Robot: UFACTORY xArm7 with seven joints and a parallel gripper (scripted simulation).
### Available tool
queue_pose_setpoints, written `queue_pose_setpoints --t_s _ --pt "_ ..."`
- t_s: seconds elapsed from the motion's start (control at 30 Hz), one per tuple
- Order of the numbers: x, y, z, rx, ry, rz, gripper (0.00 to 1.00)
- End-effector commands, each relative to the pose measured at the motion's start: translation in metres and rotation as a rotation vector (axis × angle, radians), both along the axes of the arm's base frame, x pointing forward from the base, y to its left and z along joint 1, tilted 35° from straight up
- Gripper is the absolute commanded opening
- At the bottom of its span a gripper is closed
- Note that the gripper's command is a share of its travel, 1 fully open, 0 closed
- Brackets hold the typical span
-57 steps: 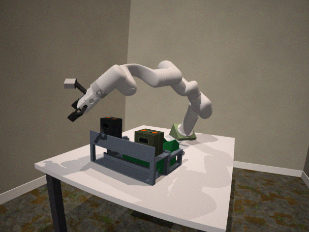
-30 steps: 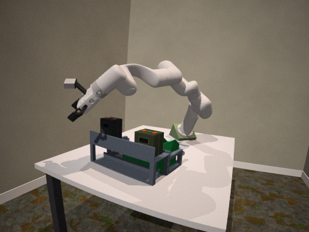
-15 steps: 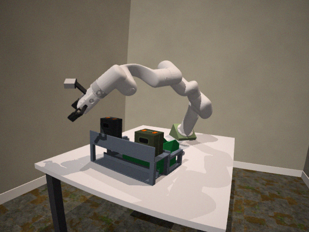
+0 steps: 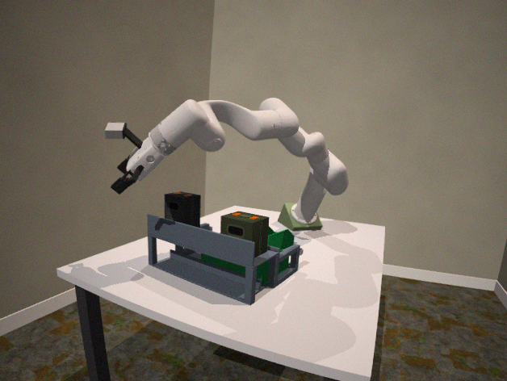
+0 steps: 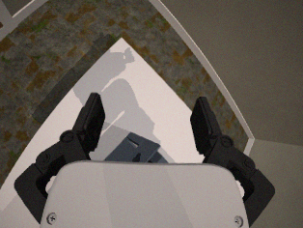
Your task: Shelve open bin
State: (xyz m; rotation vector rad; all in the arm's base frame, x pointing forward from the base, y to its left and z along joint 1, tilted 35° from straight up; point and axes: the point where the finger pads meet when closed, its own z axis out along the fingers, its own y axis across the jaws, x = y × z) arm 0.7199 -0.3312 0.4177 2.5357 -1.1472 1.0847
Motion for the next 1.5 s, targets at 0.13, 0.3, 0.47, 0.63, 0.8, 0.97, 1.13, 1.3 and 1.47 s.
queue_pose_setpoints --t_s 0.13,0.3,0.47,0.63,0.8,0.97,1.13,1.3,1.47 --pt "-0.01 -0.012 0.023 -0.003 -0.006 -0.004 1.0" --pt "-0.01 -0.012 0.023 -0.003 -0.006 -0.004 1.0" --pt "-0.008 -0.009 0.019 -0.003 -0.006 -0.004 1.0" --pt "-0.007 -0.009 0.019 -0.003 -0.006 -0.004 1.0" --pt "-0.007 -0.009 0.019 -0.003 -0.006 -0.004 1.0" --pt "-0.026 -0.007 0.011 -0.003 -0.006 -0.004 1.0" --pt "-0.053 -0.003 0.0 -0.003 -0.006 -0.004 1.0" --pt "-0.053 -0.003 0.0 -0.003 -0.006 -0.004 1.0" --pt "-0.053 -0.003 0.0 -0.003 -0.006 -0.004 1.0"
